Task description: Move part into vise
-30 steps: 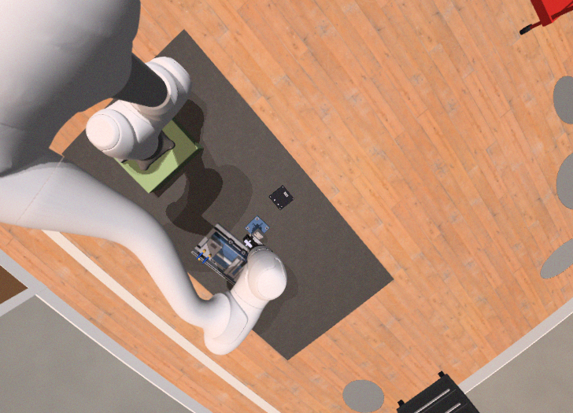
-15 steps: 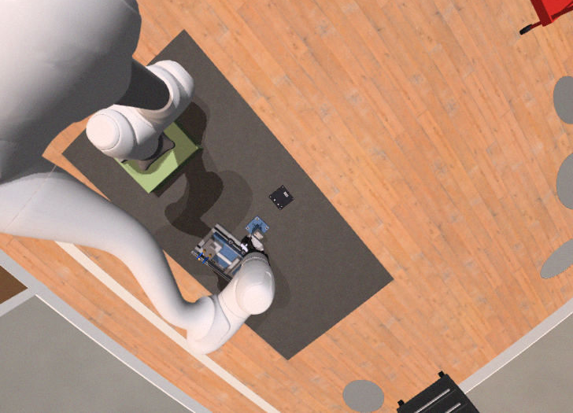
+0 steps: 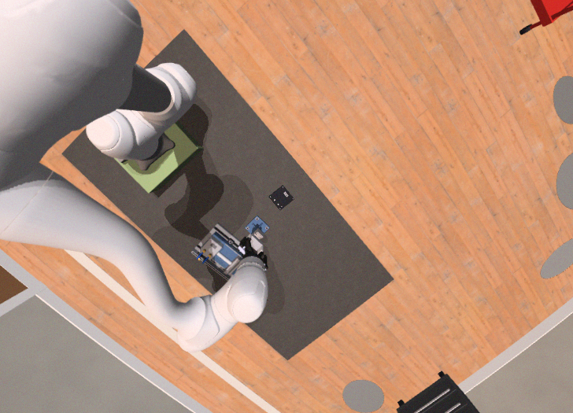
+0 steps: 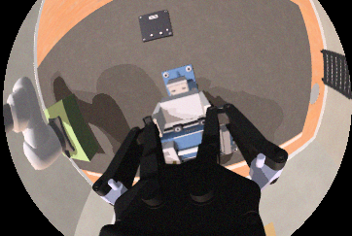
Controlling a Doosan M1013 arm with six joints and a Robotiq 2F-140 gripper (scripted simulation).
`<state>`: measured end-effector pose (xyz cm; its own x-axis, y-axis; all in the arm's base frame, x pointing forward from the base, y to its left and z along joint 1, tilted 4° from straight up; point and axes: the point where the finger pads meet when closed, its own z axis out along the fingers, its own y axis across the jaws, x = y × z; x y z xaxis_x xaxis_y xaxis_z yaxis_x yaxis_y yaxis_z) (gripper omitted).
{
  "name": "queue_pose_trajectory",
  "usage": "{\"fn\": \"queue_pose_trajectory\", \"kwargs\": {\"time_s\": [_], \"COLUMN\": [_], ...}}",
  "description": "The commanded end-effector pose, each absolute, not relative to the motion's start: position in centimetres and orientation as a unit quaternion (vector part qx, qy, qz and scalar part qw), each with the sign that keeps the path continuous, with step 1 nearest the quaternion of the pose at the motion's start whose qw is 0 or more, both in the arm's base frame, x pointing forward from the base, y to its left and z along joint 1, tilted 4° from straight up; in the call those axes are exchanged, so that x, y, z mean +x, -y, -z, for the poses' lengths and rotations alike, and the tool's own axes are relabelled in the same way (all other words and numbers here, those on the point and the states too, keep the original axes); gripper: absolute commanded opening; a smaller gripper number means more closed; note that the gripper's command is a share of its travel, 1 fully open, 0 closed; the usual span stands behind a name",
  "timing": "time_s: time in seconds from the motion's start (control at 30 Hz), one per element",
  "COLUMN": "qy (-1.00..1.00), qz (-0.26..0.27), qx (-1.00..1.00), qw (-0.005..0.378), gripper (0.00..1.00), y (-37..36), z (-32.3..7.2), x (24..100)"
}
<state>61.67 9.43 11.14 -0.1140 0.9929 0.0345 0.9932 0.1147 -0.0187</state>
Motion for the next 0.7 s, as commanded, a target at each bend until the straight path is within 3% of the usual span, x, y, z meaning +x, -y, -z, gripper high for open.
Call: {"fn": "queue_pose_trajectory", "kwargs": {"time_s": [0.0, 0.67], "qy": [0.746, 0.746], "qz": [0.009, 0.016], "qx": [-0.666, -0.665], "qw": [0.026, 0.033], "gripper": [0.0, 0.0], "y": [-9.32, -9.27], "z": [-10.95, -10.95], "x": [61.31, 61.33]}}
